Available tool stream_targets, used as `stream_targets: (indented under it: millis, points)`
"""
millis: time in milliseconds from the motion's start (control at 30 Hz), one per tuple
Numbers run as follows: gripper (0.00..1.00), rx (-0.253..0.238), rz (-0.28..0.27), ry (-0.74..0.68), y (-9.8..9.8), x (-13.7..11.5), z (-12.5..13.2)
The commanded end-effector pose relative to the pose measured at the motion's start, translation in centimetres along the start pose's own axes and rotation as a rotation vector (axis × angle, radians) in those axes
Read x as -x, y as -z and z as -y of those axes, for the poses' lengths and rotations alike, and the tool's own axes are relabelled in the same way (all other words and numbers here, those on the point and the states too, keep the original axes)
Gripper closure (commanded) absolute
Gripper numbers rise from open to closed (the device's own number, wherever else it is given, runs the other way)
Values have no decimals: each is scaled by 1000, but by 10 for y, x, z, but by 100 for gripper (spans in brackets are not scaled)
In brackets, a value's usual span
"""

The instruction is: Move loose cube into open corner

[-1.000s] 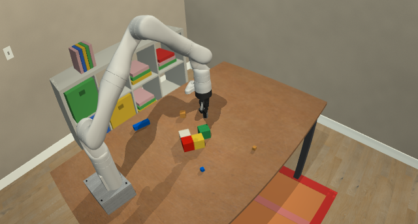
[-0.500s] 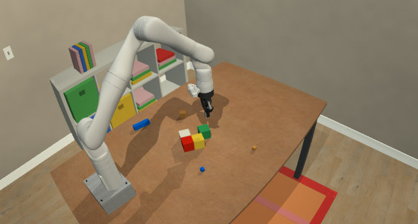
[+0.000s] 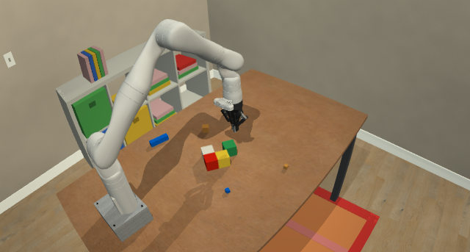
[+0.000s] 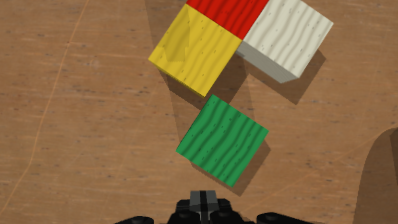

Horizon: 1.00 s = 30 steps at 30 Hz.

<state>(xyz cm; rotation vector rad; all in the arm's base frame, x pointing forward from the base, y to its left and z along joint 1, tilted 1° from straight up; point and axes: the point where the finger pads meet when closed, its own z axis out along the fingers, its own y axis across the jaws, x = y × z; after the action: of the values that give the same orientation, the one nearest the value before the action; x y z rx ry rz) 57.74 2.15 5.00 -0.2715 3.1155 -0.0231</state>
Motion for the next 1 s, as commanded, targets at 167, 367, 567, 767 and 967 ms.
stream_targets:
  millis: [167, 367, 567, 767, 967]
  points:
    - [90, 9, 1, 312, 0, 5, 8]
    - [90, 9, 1, 440, 0, 7, 9]
    - [90, 9, 2, 606, 0, 9, 11]
    - [90, 9, 3, 739, 0, 11, 12]
    - [90, 9, 3, 809, 0, 12, 13]
